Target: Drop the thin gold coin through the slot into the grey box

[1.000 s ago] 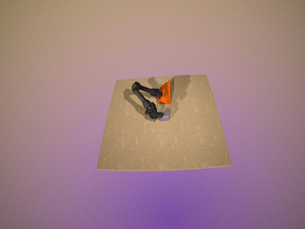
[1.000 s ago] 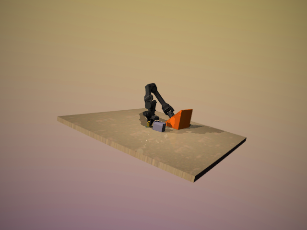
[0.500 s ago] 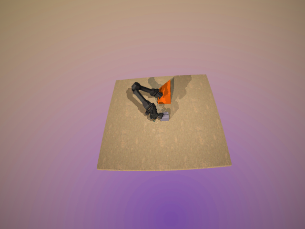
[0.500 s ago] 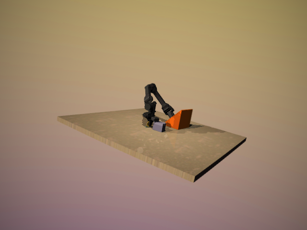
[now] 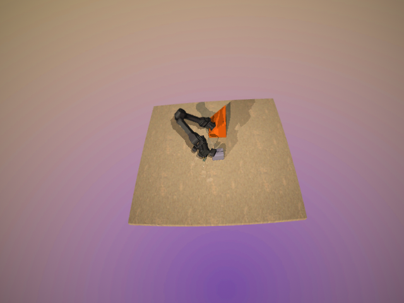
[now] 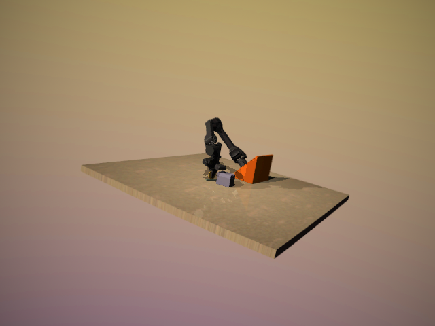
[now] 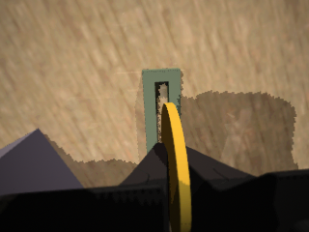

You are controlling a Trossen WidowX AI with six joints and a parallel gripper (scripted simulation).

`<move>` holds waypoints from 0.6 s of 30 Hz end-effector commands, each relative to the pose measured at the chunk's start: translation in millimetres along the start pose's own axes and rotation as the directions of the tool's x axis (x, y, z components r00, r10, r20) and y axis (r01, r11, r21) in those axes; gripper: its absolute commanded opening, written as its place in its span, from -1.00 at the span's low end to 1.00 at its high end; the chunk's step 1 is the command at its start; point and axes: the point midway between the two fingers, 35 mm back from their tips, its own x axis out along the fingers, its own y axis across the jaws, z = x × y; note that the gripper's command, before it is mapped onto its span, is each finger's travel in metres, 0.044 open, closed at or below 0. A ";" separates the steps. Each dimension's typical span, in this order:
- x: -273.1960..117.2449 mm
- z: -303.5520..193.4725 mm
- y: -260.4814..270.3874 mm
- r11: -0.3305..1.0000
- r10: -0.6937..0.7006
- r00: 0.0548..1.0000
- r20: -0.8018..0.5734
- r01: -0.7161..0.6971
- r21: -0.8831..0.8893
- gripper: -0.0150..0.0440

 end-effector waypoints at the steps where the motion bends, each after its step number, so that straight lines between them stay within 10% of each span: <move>1: -11.9 2.8 2.4 1.000 0.010 1.000 0.005 -0.010 0.005 -0.49; 18: -54.5 3.3 3.4 1.000 0.013 1.000 0.004 -0.013 0.004 -0.49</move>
